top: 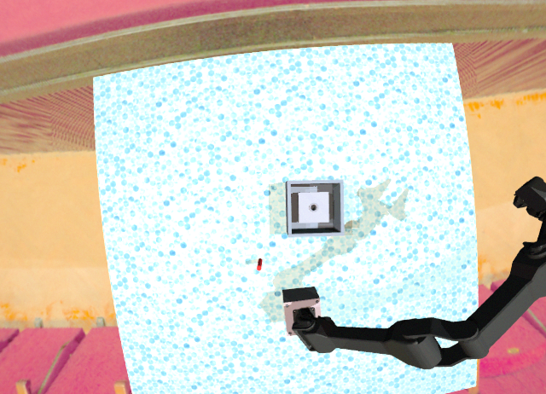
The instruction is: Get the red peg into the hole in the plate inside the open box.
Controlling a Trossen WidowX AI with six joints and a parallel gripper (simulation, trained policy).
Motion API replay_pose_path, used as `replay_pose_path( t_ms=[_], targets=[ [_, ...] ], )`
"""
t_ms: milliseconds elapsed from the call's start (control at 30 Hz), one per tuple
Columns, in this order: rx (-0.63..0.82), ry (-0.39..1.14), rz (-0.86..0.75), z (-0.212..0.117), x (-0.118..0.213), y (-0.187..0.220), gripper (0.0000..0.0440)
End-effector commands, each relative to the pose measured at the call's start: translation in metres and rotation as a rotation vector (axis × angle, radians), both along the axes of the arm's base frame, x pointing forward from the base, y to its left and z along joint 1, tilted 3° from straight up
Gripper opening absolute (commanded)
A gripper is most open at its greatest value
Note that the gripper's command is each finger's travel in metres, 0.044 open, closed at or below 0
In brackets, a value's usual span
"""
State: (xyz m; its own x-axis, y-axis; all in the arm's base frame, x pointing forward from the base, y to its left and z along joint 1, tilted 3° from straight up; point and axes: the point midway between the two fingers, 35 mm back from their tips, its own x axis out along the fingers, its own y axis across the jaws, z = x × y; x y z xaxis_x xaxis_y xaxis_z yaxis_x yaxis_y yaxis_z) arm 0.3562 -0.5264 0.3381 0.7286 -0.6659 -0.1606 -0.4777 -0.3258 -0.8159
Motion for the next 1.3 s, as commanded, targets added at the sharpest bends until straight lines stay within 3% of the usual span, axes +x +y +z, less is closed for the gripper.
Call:
replay_pose_path(
  t_ms=[0,67,667,967,1267],
  targets=[
    [0.009,-0.009,0.003,0.001,0.004,0.004,0.0419],
    [0.046,-0.03,0.012,0.001,0.014,0.014,0.044],
    [0.633,-0.182,0.045,-0.018,0.108,0.182,0.044],
    [0.931,-0.213,-0.009,-0.031,0.125,0.279,0.044],
    [1.213,-0.218,-0.124,-0.048,0.118,0.377,0.044]
  ],
)
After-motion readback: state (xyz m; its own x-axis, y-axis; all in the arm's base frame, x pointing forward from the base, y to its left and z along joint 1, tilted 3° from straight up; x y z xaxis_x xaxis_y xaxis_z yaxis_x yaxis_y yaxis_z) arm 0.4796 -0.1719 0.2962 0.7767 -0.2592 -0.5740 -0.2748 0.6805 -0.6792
